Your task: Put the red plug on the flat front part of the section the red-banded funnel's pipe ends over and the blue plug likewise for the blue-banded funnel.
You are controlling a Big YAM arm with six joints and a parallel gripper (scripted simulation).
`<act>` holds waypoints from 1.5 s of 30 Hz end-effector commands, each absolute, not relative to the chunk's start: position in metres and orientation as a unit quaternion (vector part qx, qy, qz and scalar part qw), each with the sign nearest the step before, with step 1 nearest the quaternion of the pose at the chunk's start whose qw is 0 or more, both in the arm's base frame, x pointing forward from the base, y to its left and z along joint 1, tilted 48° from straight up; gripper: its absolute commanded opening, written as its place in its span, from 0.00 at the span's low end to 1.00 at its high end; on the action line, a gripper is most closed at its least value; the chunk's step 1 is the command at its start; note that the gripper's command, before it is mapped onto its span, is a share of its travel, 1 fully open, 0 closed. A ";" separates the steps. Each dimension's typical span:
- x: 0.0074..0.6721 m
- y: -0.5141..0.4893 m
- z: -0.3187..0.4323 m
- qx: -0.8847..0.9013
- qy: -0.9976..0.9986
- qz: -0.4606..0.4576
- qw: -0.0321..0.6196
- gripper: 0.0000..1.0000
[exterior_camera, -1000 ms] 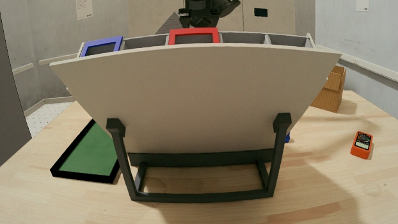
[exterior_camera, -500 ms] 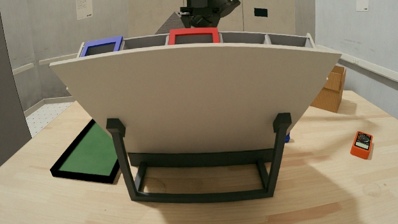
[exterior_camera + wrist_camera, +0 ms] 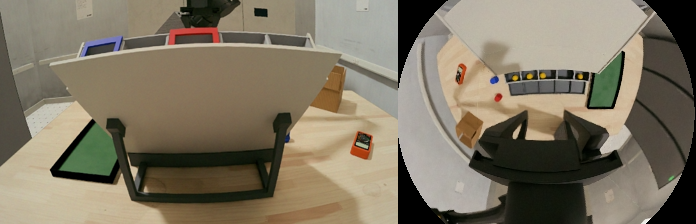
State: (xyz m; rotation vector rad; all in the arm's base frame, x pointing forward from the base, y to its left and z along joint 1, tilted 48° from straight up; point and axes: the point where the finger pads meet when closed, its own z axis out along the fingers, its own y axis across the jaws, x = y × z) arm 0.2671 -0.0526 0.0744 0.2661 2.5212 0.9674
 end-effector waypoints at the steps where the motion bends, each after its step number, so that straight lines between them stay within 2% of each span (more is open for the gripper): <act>1: 0.270 -0.056 0.077 0.095 0.908 0.346 0.218 0.87; 34: 0.270 -0.056 0.077 0.095 0.908 0.346 0.218 0.87; 45: 0.289 0.052 0.081 0.095 0.908 0.346 0.218 0.87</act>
